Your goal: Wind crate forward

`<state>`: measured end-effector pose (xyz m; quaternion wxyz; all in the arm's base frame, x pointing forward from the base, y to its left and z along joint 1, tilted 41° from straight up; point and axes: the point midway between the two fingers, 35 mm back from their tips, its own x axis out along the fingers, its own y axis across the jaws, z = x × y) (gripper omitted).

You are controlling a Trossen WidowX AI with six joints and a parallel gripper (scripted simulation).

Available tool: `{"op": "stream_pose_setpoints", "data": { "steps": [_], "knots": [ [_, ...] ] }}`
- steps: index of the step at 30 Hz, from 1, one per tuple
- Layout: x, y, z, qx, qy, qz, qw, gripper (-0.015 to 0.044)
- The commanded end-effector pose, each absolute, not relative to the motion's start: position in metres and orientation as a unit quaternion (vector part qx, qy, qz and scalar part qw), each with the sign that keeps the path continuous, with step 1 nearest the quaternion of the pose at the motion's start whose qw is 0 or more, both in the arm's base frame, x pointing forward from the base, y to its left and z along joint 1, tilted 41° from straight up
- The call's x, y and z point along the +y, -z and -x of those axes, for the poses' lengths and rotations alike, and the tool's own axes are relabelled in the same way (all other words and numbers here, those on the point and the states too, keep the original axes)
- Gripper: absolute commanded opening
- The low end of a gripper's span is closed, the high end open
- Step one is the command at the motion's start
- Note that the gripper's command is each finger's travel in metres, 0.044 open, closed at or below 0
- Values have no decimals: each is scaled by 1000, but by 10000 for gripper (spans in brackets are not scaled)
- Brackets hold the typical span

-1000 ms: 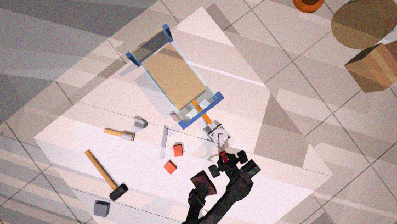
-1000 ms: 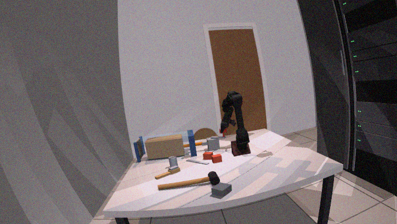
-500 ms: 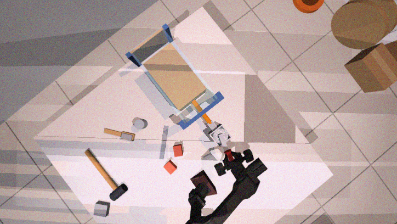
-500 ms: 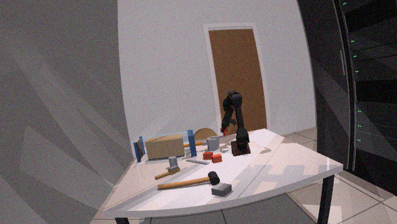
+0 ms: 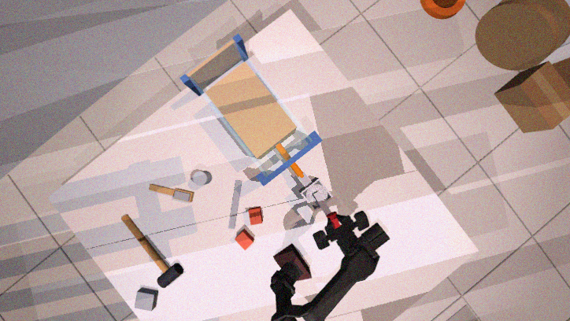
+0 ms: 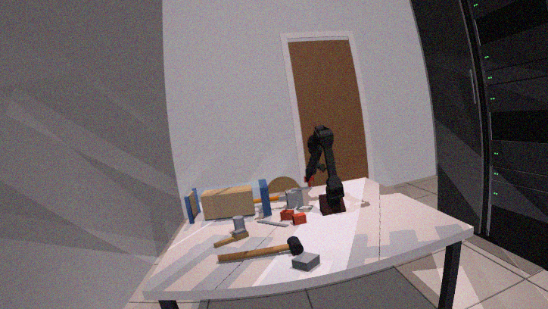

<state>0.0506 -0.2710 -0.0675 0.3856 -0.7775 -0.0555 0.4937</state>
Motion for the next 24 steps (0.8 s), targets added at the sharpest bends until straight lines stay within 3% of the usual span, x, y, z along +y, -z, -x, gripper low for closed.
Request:
{"op": "stream_pose_setpoints", "data": {
  "steps": [1,24],
  "knots": [
    [-283,78,-50,-49,-499,783,368,0],
    [-318,104,-60,-49,-499,784,366,0]
  ]
}}
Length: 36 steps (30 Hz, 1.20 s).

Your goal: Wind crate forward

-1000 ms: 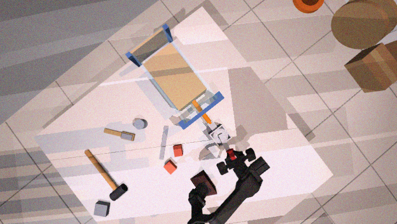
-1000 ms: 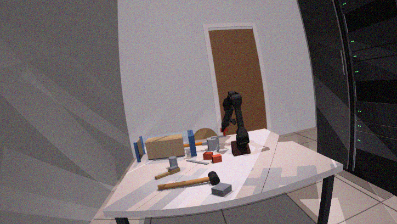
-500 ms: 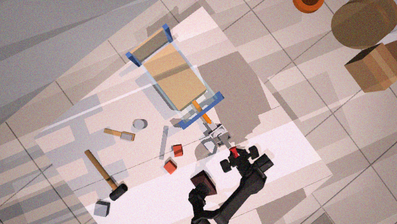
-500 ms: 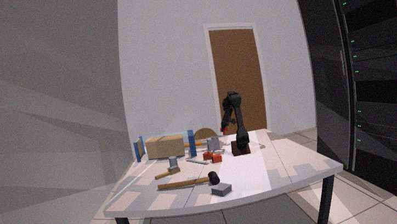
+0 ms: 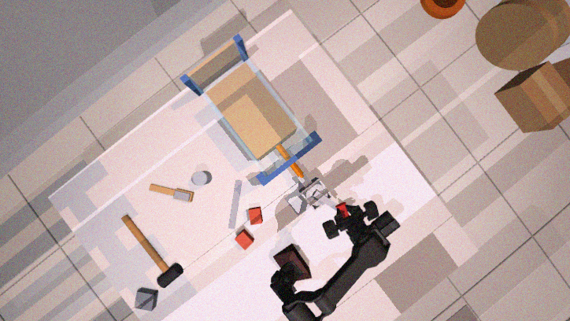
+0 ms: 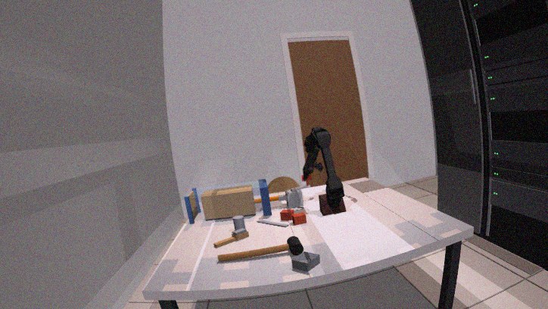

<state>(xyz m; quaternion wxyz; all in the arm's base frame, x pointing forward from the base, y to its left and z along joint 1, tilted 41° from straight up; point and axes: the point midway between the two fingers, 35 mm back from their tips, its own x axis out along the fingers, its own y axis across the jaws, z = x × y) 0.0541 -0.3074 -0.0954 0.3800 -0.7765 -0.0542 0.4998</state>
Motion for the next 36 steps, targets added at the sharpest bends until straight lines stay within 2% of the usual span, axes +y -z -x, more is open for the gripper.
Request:
{"op": "stream_pose_setpoints", "data": {
  "steps": [1,36],
  "knots": [
    [-319,105,-61,-49,-499,784,366,0],
    [-351,124,-96,-48,-498,785,365,0]
  ]
}}
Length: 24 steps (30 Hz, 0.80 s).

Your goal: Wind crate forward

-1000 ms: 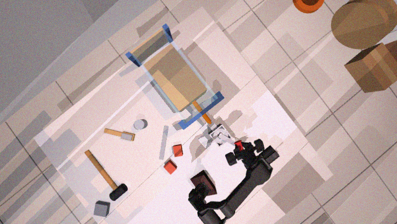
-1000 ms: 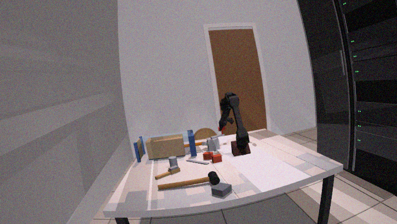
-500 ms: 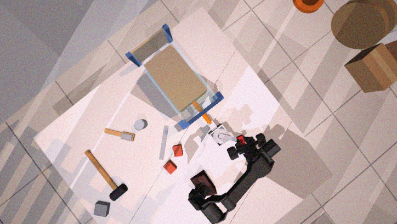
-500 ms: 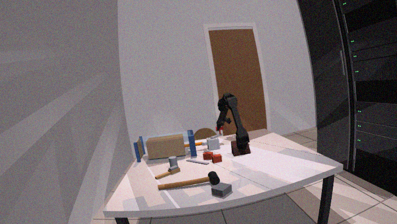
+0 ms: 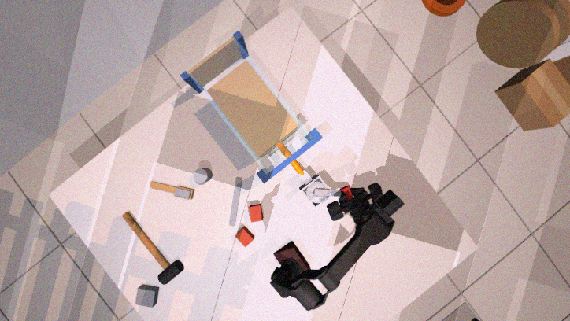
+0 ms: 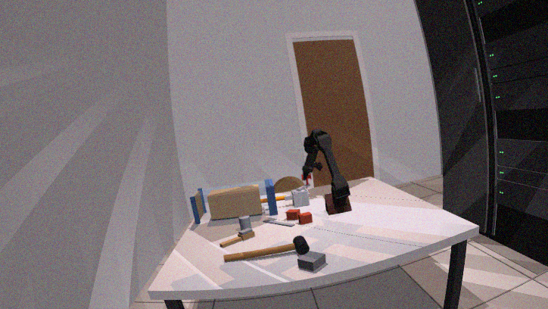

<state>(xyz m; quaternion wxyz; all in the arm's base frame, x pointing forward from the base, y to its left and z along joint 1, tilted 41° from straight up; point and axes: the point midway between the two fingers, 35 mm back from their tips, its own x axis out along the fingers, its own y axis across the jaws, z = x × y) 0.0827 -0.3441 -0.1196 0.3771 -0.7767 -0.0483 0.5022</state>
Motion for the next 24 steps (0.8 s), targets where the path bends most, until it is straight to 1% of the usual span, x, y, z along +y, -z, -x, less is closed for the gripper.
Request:
{"op": "stream_pose_setpoints", "data": {
  "steps": [1,24],
  "knots": [
    [-352,125,-98,-48,-498,785,365,0],
    [-364,129,-130,-49,-496,786,364,0]
  ]
}}
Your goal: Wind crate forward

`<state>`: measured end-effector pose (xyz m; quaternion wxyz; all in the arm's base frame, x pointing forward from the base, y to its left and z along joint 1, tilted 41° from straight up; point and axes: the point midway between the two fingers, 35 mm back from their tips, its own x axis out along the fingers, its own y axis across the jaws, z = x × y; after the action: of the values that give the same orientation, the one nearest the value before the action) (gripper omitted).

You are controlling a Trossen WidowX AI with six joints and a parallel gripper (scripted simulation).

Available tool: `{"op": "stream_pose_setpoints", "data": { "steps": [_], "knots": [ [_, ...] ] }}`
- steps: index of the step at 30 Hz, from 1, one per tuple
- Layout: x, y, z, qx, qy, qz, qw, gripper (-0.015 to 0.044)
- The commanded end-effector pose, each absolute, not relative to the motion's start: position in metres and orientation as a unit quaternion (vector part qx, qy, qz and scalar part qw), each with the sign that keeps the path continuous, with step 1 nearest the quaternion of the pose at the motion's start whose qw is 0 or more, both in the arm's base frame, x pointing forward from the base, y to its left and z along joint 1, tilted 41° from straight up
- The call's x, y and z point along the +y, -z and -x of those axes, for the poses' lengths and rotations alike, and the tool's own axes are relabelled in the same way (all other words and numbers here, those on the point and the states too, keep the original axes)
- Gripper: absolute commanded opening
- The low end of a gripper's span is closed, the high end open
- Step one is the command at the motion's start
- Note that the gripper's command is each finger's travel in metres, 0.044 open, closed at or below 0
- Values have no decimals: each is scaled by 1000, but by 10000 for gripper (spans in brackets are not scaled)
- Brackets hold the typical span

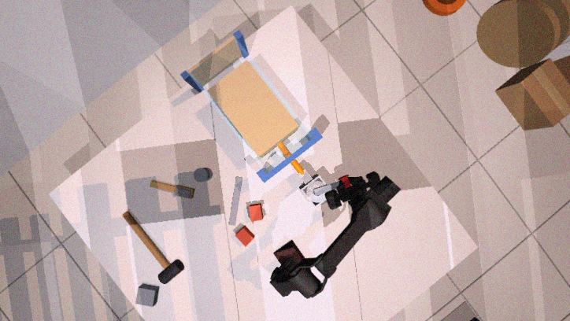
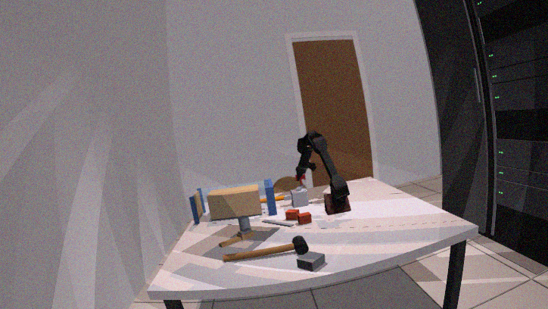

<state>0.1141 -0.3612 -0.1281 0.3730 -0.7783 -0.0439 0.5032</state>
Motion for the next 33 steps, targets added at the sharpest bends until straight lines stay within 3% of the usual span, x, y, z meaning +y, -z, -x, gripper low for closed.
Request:
{"op": "stream_pose_setpoints", "data": {
  "steps": [1,33],
  "knots": [
    [-365,129,-131,-49,-496,786,364,0],
    [-368,126,-166,-49,-495,787,364,0]
  ]
}}
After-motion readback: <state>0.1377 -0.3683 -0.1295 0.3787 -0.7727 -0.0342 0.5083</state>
